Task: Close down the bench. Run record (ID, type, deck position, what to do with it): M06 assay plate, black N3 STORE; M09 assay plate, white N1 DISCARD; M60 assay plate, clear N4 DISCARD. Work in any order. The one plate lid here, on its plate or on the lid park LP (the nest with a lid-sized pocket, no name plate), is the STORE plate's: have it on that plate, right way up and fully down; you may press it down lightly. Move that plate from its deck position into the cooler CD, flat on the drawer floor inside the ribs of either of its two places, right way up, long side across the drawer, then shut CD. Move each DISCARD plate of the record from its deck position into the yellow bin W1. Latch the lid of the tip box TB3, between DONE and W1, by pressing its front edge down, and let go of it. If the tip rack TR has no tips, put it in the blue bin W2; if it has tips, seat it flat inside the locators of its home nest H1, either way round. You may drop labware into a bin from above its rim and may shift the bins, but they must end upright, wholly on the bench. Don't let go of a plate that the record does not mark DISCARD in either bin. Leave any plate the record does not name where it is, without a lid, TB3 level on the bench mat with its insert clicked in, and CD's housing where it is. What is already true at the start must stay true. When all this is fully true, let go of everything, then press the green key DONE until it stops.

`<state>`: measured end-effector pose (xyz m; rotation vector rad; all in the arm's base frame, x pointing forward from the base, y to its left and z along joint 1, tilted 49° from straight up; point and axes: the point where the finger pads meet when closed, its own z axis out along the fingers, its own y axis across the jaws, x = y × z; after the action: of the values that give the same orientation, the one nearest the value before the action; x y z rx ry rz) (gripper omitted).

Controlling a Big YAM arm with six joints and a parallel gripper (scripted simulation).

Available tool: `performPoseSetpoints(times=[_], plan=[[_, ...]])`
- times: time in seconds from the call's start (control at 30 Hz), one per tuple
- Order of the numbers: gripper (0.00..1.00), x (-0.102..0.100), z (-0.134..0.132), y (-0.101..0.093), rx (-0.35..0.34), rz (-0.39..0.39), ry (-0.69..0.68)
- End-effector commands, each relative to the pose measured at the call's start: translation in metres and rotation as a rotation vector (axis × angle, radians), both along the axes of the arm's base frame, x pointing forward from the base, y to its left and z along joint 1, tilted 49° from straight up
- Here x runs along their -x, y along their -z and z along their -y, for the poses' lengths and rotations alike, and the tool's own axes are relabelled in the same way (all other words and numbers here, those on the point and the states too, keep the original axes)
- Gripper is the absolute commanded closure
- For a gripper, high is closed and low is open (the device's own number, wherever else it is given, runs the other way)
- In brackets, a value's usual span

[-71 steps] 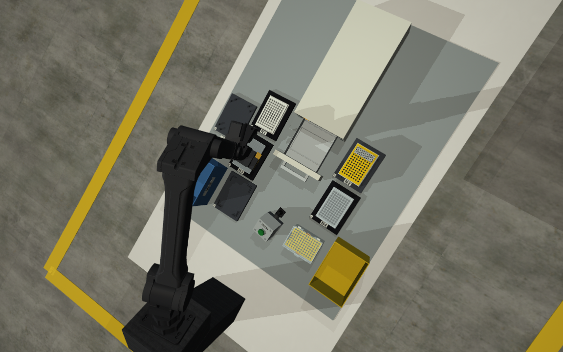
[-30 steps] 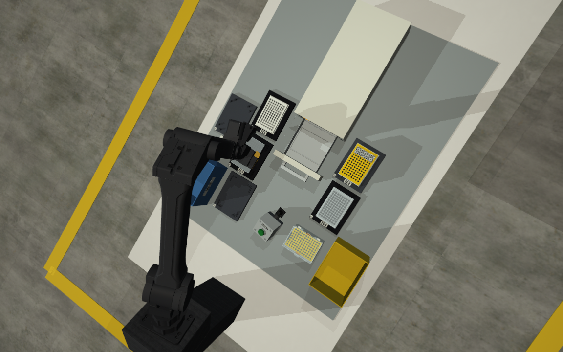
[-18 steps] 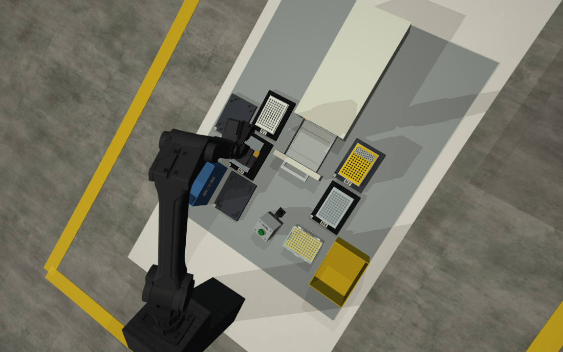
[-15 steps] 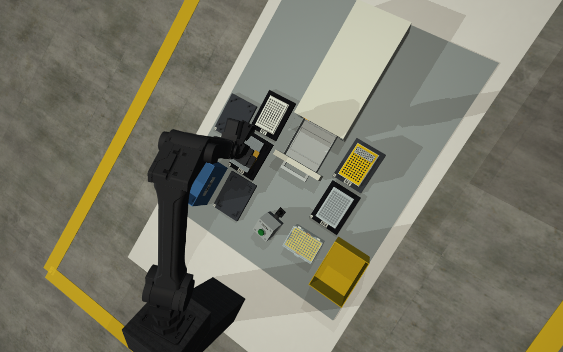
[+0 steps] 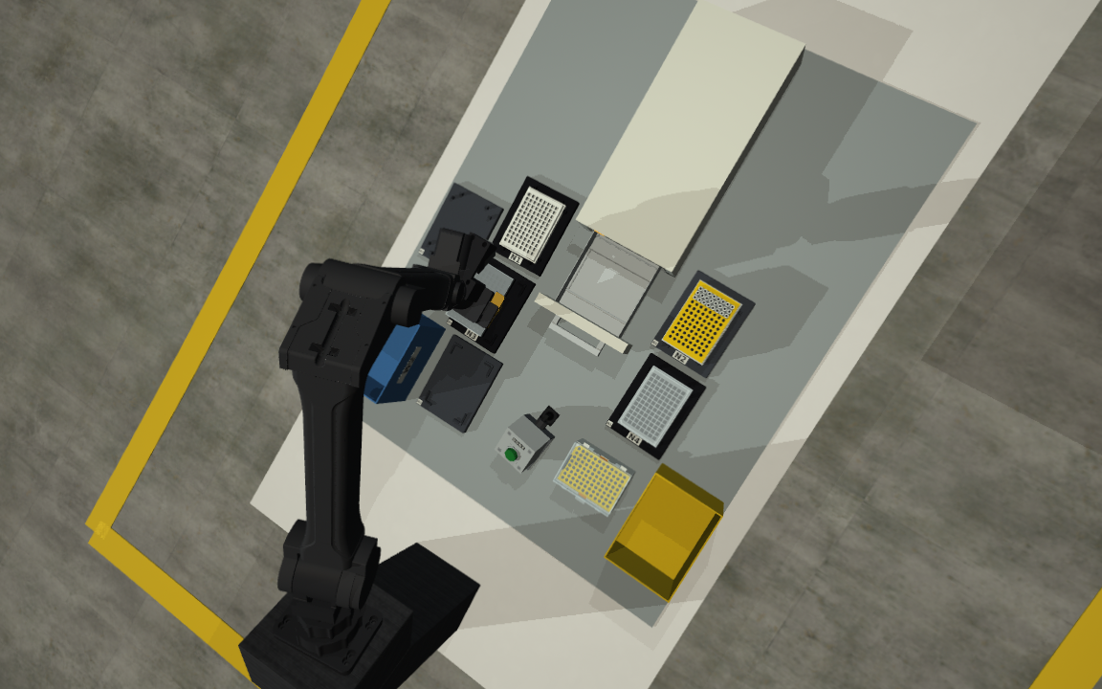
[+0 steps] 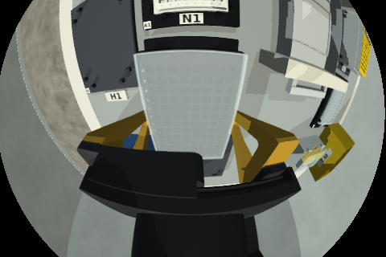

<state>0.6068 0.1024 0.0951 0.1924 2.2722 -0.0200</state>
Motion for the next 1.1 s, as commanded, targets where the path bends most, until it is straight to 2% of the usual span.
performPoseSetpoints(times=[0.0, 0.1, 0.13, 0.33, 0.67, 0.7, 0.87, 1.0, 1.07], plan=[[1.00, 0.008, -0.008, -0.004, -0.007, -0.007, -0.003], [1.00, 0.009, -0.003, 0.001, -0.004, -0.016, 0.005], [1.00, 0.009, -0.005, -0.013, -0.010, 0.006, 0.003], [1.00, 0.015, -0.011, -0.020, -0.011, 0.009, -0.005], [1.00, 0.024, -0.009, -0.016, -0.006, -0.010, -0.001], [1.00, 0.025, -0.009, -0.026, -0.010, 0.006, -0.001], [1.00, 0.029, -0.012, -0.033, -0.011, 0.010, -0.005], [1.00, 0.034, -0.009, -0.034, -0.010, 0.006, 0.000], [1.00, 0.036, -0.010, -0.028, -0.006, -0.007, -0.002]])
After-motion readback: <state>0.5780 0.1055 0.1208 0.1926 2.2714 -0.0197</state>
